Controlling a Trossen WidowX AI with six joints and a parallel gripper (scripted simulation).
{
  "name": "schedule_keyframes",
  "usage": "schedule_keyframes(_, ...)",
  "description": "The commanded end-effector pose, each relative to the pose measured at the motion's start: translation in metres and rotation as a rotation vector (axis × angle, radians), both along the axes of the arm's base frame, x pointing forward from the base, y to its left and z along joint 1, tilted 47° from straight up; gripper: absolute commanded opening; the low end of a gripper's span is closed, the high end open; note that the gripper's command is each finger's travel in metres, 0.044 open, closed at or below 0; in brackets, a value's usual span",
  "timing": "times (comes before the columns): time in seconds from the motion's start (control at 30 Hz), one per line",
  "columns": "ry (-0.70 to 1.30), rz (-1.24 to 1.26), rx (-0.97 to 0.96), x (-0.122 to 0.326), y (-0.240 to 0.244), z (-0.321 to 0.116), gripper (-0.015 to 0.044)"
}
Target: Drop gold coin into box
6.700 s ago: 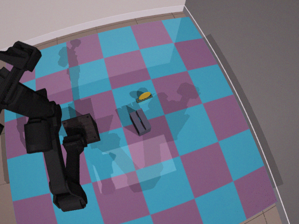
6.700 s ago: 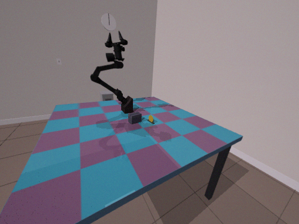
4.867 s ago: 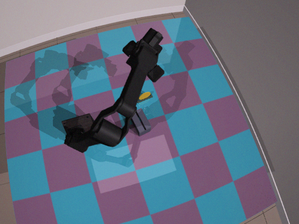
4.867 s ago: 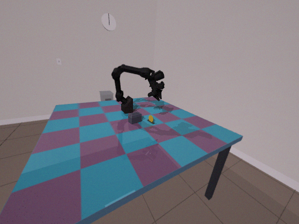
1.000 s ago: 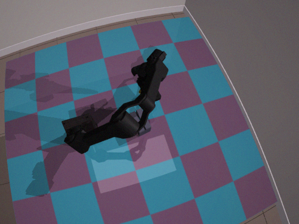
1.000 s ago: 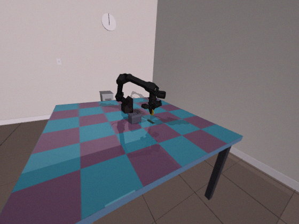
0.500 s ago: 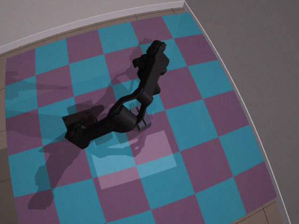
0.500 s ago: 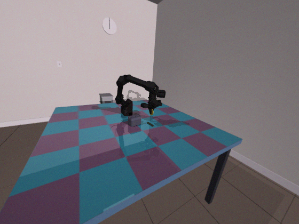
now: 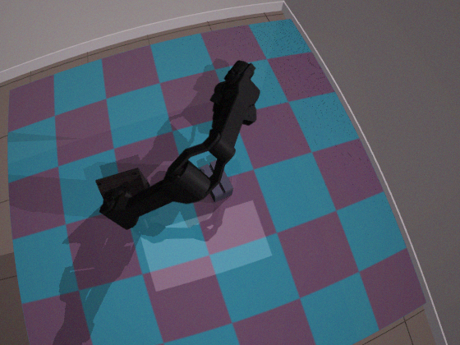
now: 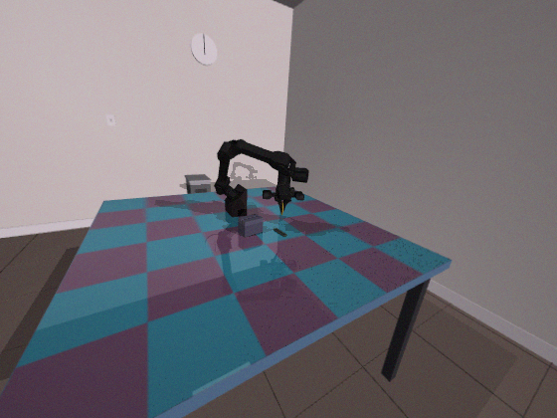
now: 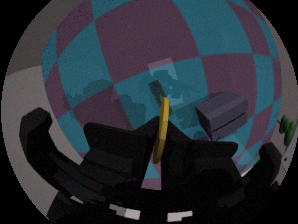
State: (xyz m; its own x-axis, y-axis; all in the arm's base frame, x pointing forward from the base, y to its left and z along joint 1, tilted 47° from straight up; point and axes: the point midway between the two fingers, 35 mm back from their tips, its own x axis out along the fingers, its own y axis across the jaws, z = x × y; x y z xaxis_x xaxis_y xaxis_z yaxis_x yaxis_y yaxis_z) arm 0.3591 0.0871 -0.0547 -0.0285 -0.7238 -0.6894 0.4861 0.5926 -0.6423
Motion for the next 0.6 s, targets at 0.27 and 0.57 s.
schedule_keyframes(0.27, -0.281, -0.273, -0.007, -0.0013, 0.0029, -0.0016, 0.0)
schedule_keyframes(0.57, -0.503, -0.485, -0.016, -0.002, 0.0042, -0.0028, 0.0)
